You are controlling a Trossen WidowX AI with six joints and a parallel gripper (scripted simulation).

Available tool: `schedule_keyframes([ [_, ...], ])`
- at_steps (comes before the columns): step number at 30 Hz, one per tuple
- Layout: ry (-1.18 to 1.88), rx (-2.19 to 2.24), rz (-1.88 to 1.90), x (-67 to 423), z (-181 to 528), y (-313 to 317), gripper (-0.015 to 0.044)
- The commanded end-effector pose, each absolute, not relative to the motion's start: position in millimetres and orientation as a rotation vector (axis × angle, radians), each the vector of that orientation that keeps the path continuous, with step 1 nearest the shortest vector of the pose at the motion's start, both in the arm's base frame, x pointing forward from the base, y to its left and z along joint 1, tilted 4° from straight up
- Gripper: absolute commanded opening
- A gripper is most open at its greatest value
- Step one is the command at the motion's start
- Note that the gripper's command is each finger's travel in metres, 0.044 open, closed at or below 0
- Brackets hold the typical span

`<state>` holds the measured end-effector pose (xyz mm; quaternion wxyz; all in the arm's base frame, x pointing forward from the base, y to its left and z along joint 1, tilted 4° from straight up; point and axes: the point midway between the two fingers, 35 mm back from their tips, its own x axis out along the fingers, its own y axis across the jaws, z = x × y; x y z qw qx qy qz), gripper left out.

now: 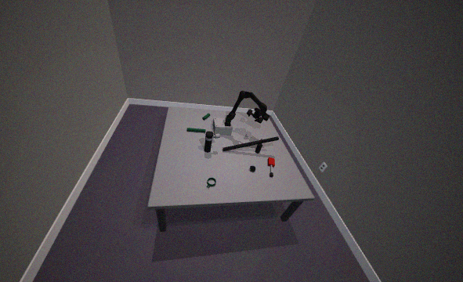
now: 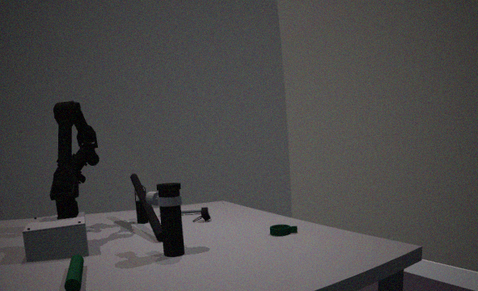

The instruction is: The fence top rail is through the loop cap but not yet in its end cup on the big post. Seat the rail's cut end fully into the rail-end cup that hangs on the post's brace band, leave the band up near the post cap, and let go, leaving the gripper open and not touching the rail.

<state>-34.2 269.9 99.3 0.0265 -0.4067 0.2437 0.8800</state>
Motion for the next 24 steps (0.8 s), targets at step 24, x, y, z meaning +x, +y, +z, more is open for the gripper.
schedule_keyframes([
  [24,1.152,-0.353,0.485,270,142,112,0.0440],
])
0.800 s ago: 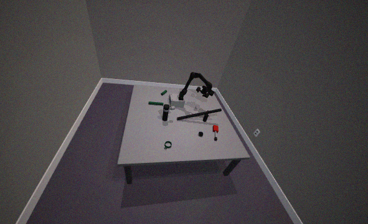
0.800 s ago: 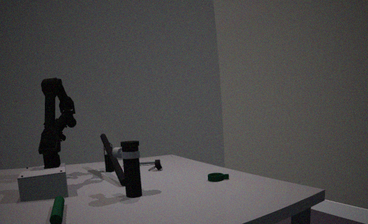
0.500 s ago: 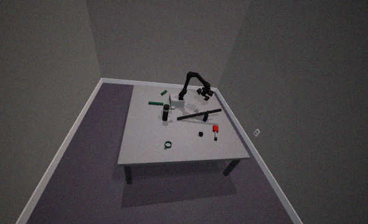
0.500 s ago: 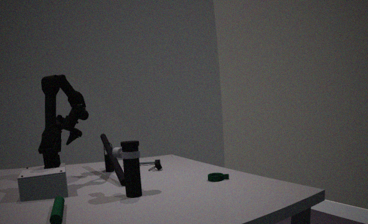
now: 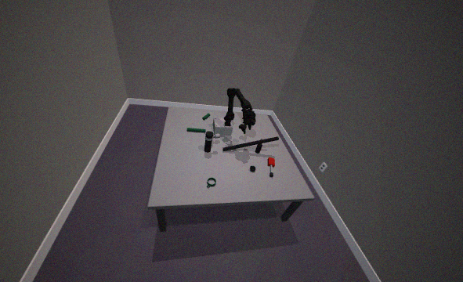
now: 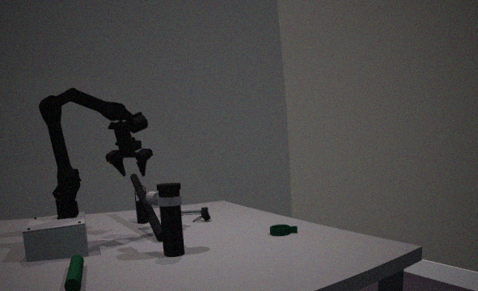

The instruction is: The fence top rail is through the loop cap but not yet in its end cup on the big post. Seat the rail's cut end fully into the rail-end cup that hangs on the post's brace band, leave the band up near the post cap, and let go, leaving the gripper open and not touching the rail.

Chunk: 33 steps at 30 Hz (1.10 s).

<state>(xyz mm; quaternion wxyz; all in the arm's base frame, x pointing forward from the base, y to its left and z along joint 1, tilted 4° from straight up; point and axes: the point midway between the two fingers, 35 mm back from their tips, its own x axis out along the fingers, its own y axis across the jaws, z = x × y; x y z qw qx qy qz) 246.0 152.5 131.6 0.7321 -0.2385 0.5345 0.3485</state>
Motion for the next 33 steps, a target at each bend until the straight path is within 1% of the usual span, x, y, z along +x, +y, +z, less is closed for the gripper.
schedule_keyframes([
  [1,1.135,-0.286,0.385,277,146,96,0.0440],
  [4,1.082,-0.130,0.157,290,157,58,0.0440],
  [14,1.080,-0.150,0.160,291,157,52,0.0440],
  [24,1.057,-0.672,0.525,292,148,-10,0.0440],
  [33,0.875,-1.171,0.899,279,143,-71,0.0440],
])
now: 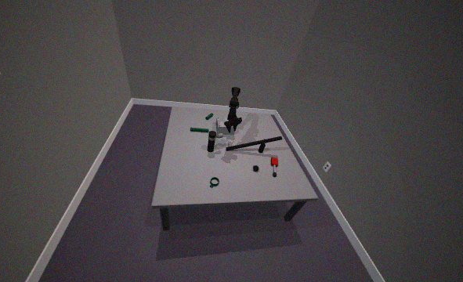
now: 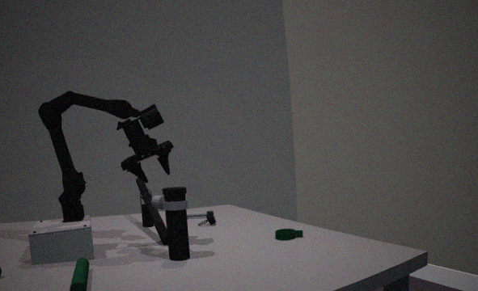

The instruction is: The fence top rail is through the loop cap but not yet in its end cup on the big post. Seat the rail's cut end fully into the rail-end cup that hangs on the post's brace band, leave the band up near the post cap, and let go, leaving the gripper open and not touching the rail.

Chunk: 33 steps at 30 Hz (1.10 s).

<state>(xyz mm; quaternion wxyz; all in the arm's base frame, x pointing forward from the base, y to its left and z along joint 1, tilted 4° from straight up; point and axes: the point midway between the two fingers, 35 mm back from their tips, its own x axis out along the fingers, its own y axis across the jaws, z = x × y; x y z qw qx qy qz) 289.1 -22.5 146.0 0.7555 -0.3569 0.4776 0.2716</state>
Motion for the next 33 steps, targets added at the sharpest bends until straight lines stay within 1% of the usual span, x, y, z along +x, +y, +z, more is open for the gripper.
schedule_keyframes([
  [1,0.845,-1.226,0.936,277,142,-77,0.0440],
  [8,0.691,-1.446,1.067,262,141,-114,0.0440],
  [13,0.573,-1.633,1.162,257,141,-124,0.0440],
  [29,0.567,-1.642,1.167,257,141,-124,0.0440],
  [33,0.567,-1.642,1.167,257,124,-125,0.0440],
])
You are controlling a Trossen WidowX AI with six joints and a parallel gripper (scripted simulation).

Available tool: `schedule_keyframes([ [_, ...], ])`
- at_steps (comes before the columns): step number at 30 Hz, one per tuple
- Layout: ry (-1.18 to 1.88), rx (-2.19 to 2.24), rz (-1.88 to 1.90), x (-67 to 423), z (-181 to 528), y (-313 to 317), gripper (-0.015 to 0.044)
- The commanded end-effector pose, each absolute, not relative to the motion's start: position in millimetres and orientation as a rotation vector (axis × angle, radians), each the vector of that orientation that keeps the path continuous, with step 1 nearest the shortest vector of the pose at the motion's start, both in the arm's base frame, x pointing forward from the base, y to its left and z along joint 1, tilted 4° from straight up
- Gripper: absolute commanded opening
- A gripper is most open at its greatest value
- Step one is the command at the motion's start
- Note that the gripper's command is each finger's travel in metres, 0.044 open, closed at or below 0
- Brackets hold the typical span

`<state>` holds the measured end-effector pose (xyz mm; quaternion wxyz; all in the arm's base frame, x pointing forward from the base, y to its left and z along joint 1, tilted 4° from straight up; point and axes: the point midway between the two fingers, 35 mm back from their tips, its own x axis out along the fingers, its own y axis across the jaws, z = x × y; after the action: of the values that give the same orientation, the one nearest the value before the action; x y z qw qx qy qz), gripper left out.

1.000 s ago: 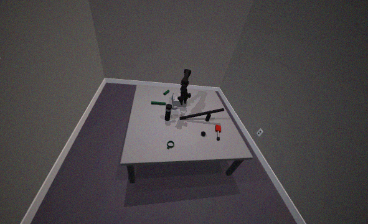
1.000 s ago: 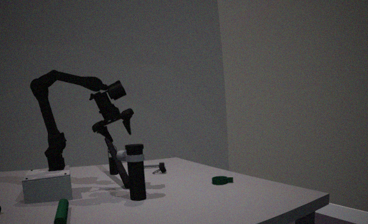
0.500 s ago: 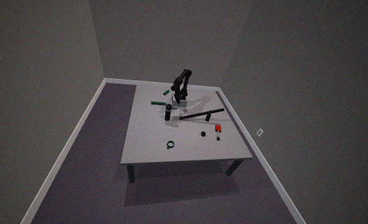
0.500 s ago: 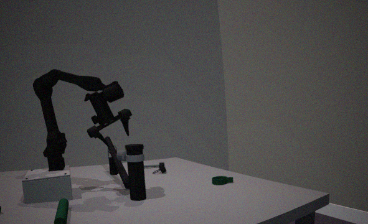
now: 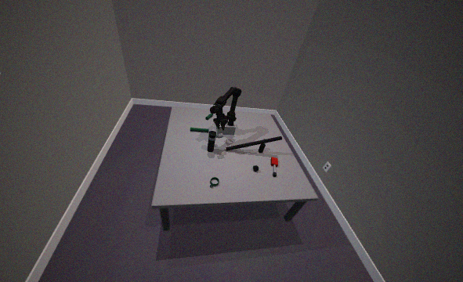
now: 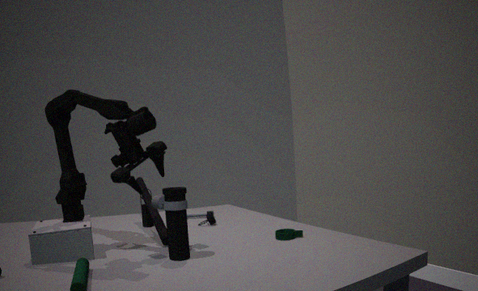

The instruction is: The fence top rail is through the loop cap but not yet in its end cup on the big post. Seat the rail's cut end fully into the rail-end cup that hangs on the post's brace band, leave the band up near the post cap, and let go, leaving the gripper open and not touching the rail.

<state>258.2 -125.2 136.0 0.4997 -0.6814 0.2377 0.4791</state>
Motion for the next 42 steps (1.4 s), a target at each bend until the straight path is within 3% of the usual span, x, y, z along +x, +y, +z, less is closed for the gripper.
schedule_keyframes([
  [1,0.567,-1.642,1.167,256,117,-125,0.0440],
  [42,0.566,-1.642,1.165,282,63,-117,0.0440],
])
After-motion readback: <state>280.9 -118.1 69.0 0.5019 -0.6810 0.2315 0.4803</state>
